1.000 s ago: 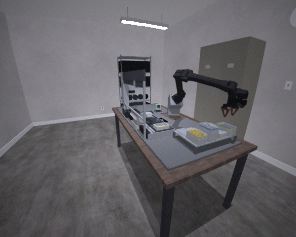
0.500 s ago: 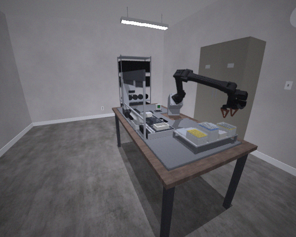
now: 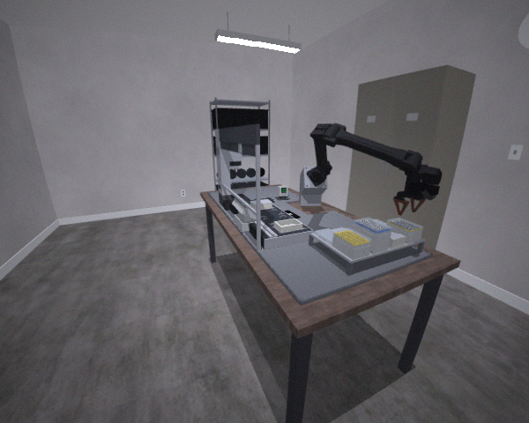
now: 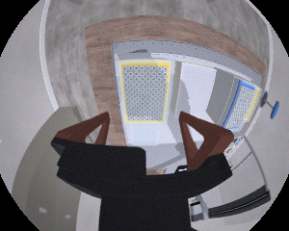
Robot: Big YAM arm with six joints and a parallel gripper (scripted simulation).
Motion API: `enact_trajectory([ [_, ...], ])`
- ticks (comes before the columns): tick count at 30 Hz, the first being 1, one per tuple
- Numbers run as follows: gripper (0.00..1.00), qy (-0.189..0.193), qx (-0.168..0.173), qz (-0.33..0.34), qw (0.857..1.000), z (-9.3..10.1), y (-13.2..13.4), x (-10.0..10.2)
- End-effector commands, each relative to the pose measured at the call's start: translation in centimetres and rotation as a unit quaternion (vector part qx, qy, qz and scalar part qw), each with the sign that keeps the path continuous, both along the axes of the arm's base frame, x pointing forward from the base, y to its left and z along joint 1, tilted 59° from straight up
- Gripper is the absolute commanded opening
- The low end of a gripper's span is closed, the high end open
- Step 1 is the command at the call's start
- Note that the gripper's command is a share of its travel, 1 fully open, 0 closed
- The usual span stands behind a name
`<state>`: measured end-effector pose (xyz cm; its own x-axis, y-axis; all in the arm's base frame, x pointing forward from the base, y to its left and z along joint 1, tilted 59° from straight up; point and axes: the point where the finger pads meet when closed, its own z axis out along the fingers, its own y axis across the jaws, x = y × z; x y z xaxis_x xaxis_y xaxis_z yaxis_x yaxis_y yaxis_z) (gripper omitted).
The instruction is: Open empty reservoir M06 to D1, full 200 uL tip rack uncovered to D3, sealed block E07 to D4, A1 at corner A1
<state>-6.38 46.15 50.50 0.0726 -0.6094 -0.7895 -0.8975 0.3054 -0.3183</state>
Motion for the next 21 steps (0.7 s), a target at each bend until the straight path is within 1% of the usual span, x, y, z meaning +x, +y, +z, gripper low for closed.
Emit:
enact_trajectory([
  [1, 1.00, -0.002, 0.004, -0.002, 1.000, 0.0, 0.8, 0.5],
  [2, 1.00, -0.001, 0.007, -0.002, 1.000, 0.3, 1.0, 0.6],
  [4, 1.00, -0.003, 0.003, -0.002, 1.000, -0.4, 1.2, 0.7],
  [6, 1.00, -0.003, 0.003, -0.002, 1.000, -0.5, 1.5, 0.9],
  [7, 1.00, -0.001, 0.008, -0.002, 1.000, -0.1, 1.6, 1.0],
  [9, 1.00, -0.001, 0.007, -0.002, 1.000, -0.4, 1.5, 1.2],
  [12, 1.00, -0.001, 0.009, -0.002, 1.000, -0.3, 1.5, 1.4],
  [13, 1.00, 0.005, 0.027, -0.002, 1.000, 1.6, 1.9, 1.4],
  [14, 1.00, 0.004, 0.023, -0.002, 1.000, 1.1, 2.2, 1.4],
  [16, 1.00, -0.002, 0.006, -0.002, 1.000, -0.9, 2.4, 1.5],
  [17, 1.00, -0.003, 0.003, -0.002, 1.000, -1.3, 2.6, 1.6],
  [19, 1.00, -0.003, 0.003, -0.002, 1.000, -1.5, 2.8, 1.7],
  [20, 1.00, -0.001, 0.008, -0.002, 1.000, -1.1, 2.9, 1.8],
  [21, 1.00, -0.001, 0.009, -0.002, 1.000, -1.1, 3.1, 1.9],
])
